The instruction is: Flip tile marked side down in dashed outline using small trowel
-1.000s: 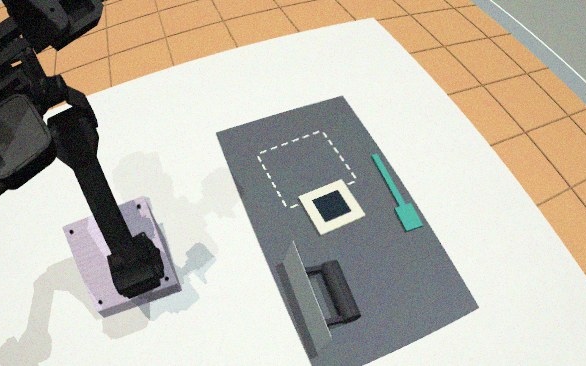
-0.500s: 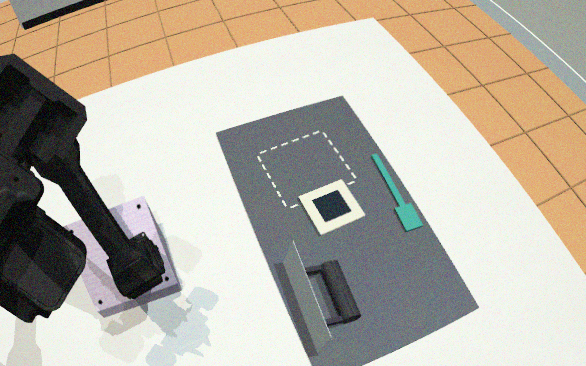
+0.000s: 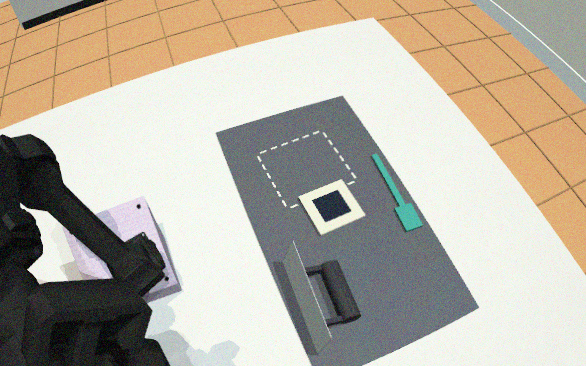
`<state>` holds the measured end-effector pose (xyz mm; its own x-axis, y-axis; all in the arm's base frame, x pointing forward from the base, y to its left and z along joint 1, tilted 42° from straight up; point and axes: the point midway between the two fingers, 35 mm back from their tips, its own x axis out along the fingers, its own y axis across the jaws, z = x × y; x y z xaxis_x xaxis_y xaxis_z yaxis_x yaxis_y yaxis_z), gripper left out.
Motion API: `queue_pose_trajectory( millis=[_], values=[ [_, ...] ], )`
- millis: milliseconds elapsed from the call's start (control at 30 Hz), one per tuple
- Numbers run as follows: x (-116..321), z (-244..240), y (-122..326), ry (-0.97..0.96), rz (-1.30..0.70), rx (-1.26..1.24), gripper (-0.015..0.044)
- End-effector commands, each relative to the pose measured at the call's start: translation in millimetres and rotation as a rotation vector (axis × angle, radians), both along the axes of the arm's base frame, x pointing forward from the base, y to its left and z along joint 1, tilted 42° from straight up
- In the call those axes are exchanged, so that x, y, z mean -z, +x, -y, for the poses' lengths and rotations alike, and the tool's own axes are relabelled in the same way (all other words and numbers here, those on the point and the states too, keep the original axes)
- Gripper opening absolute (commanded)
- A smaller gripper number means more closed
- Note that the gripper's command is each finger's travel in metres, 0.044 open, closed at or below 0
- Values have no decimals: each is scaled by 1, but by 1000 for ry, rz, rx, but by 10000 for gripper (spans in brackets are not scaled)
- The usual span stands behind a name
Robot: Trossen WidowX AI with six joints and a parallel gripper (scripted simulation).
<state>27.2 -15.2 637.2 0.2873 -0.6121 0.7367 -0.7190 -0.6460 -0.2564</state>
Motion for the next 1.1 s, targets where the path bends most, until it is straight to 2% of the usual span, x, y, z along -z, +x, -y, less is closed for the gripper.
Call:
queue_pose_trajectory(
  millis=[0, 533, 1067],
  values=[
    [6, 31, 3, 105, 32, -51, 100],
    [67, 162, 51, 603, 102, -183, 100],
    [178, 238, 144, 1099, 19, -191, 100]
  ],
)
